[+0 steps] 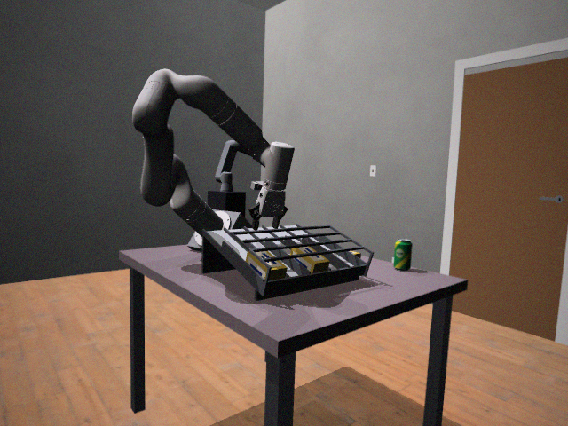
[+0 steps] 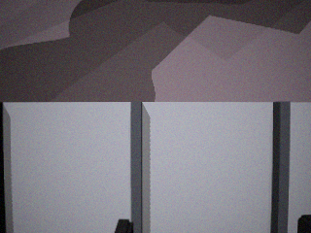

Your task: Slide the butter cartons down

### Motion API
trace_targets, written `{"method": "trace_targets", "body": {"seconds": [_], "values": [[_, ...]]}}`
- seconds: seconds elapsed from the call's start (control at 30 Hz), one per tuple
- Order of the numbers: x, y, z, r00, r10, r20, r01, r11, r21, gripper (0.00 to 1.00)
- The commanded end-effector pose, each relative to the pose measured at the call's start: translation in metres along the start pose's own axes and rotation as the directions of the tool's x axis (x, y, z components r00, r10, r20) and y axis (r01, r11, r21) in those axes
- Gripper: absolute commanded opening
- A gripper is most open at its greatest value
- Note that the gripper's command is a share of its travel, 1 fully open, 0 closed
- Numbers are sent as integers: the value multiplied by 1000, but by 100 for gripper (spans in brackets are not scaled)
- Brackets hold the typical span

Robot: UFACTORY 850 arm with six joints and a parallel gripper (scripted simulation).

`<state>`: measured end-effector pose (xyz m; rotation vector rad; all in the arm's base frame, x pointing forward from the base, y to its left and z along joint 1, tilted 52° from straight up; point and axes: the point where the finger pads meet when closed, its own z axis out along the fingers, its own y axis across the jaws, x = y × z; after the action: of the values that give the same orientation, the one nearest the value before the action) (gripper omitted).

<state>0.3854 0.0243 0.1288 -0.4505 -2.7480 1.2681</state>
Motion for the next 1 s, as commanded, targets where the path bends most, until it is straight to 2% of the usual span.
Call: {"method": "trace_targets", "body": {"seconds": [0.0, 0.03, 0.07, 0.97], "values": [[0, 0, -1, 1000, 0, 1, 0, 1000, -1, 100], [0, 0, -1, 1000, 0, 1, 0, 1000, -1, 100], [0, 0, -29, 1000, 0, 1, 0, 1000, -1, 100], [0, 0, -28, 1000, 0, 1, 0, 1000, -1, 100]]}}
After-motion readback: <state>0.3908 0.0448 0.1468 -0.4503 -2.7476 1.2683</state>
